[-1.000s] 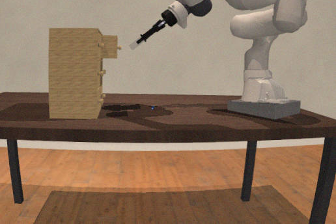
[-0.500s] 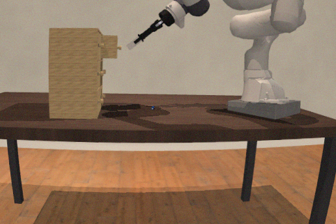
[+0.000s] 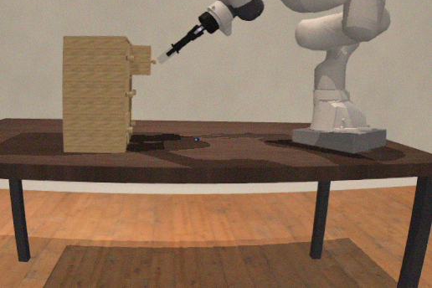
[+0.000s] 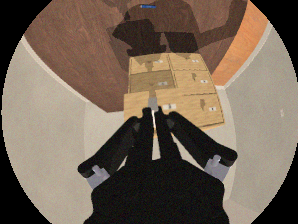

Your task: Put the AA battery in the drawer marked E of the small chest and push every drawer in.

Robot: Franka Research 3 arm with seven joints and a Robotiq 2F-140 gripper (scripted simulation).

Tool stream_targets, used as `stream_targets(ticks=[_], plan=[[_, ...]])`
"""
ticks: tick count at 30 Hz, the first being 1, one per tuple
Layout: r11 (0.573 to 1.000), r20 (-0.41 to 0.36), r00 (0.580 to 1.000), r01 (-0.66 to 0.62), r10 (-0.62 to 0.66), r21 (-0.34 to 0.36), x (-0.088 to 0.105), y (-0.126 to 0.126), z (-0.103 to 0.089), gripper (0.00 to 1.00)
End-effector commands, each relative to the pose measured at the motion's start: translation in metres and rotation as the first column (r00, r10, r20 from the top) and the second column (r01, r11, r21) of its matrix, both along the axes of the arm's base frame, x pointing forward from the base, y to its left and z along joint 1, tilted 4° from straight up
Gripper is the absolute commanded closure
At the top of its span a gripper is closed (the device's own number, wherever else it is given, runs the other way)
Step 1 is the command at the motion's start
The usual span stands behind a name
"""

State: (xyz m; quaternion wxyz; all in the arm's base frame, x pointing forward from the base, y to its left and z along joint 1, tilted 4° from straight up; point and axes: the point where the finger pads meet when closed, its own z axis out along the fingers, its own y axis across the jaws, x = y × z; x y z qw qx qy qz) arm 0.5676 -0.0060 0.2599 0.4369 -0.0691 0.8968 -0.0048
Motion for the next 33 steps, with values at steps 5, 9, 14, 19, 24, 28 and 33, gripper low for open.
stream_targets(ticks=[5, 9, 14, 19, 24, 28, 33], plan=[[1.000, 0.004, 1.000, 0.005, -0.005, 0.009, 0.015, 0.002, 0.001, 1.00], [1.000, 0.004, 1.000, 0.005, -0.005, 0.009, 0.020, 0.003, 0.001, 1.00], [1.000, 0.004, 1.000, 0.005, -0.005, 0.009, 0.027, 0.003, 0.002, 1.00], [1.000, 0.004, 1.000, 0.005, -0.005, 0.009, 0.036, 0.004, 0.002, 1.00], [1.000, 0.004, 1.000, 0.005, -0.005, 0.009, 0.044, 0.005, 0.002, 1.00], [1.000, 0.004, 1.000, 0.005, -0.005, 0.009, 0.047, 0.006, 0.002, 1.00], [1.000, 0.004, 1.000, 0.005, -0.005, 0.009, 0.054, 0.007, 0.003, 1.00]])
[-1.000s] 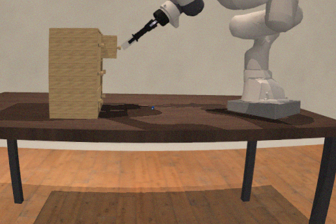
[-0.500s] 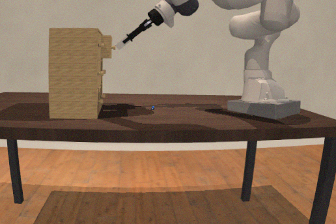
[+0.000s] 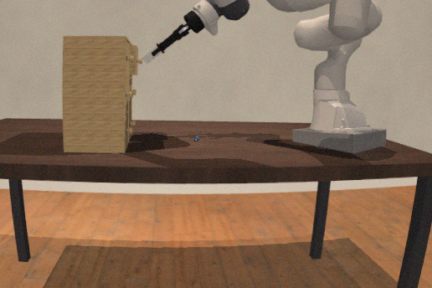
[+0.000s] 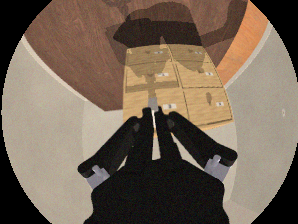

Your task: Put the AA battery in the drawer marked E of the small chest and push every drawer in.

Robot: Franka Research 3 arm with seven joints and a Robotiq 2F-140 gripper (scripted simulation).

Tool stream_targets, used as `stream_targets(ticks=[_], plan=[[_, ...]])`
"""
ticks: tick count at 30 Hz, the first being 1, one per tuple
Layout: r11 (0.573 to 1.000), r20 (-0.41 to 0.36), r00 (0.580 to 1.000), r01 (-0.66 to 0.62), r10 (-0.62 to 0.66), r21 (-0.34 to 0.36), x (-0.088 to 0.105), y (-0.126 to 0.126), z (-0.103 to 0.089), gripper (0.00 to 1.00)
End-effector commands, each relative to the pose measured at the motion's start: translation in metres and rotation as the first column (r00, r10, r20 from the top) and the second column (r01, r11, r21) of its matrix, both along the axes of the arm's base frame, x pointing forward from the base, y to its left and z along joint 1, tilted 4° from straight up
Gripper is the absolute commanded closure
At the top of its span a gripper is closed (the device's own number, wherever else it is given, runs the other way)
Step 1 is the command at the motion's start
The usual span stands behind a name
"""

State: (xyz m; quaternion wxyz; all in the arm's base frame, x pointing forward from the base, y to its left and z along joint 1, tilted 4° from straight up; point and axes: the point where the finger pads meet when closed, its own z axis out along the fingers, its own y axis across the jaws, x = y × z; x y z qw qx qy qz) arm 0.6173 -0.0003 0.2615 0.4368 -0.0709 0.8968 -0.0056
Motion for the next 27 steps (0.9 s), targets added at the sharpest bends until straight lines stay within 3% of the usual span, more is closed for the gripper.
stream_targets(ticks=[1, 27], plan=[[1.000, 0.004, 1.000, 0.008, -0.008, 0.012, 0.006, 0.001, 0.001, 1.00], [1.000, 0.004, 1.000, 0.008, -0.008, 0.012, 0.019, 0.003, 0.002, 1.00]])
